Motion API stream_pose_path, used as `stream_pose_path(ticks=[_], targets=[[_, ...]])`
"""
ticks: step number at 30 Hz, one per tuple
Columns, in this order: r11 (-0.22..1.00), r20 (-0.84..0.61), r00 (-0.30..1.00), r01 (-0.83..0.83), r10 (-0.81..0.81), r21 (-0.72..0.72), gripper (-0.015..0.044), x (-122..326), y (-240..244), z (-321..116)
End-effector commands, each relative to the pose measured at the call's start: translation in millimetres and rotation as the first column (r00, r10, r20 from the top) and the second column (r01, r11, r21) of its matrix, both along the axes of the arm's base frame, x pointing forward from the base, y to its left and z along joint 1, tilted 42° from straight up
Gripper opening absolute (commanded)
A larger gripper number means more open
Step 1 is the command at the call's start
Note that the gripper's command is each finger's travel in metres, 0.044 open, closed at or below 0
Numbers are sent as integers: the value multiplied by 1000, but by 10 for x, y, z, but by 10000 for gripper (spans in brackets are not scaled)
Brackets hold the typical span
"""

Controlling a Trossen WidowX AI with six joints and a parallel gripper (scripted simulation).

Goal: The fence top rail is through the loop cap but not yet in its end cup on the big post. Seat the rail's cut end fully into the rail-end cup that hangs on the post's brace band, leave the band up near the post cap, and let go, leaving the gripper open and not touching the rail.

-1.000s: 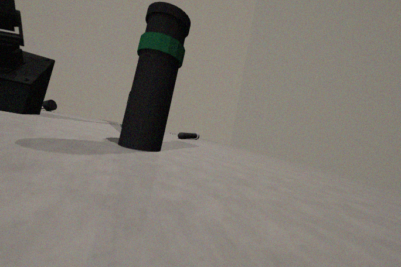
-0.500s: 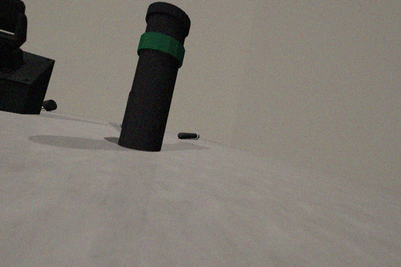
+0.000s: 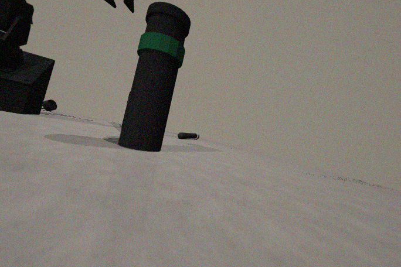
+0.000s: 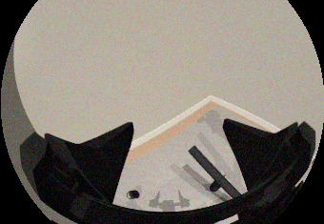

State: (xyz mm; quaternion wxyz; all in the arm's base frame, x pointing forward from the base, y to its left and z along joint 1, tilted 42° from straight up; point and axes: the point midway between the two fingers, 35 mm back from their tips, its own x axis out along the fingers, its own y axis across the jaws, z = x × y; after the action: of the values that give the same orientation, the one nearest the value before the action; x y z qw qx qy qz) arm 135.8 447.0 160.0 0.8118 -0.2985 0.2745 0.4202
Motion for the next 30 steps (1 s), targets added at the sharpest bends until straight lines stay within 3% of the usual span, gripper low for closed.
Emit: stream_pose_path(ticks=[1, 11, 20, 30], targets=[[968, 17, 970, 242, -242, -70, 440, 535, -556, -49], [684, 146, 714, 699, -685, -211, 440, 1331, -2035, -119], [293, 335, 369, 921, -867, -256, 440, 1498, -3392, -2], [277, 357, 367, 920, -859, -279, 440, 1505, -3507, 28]])
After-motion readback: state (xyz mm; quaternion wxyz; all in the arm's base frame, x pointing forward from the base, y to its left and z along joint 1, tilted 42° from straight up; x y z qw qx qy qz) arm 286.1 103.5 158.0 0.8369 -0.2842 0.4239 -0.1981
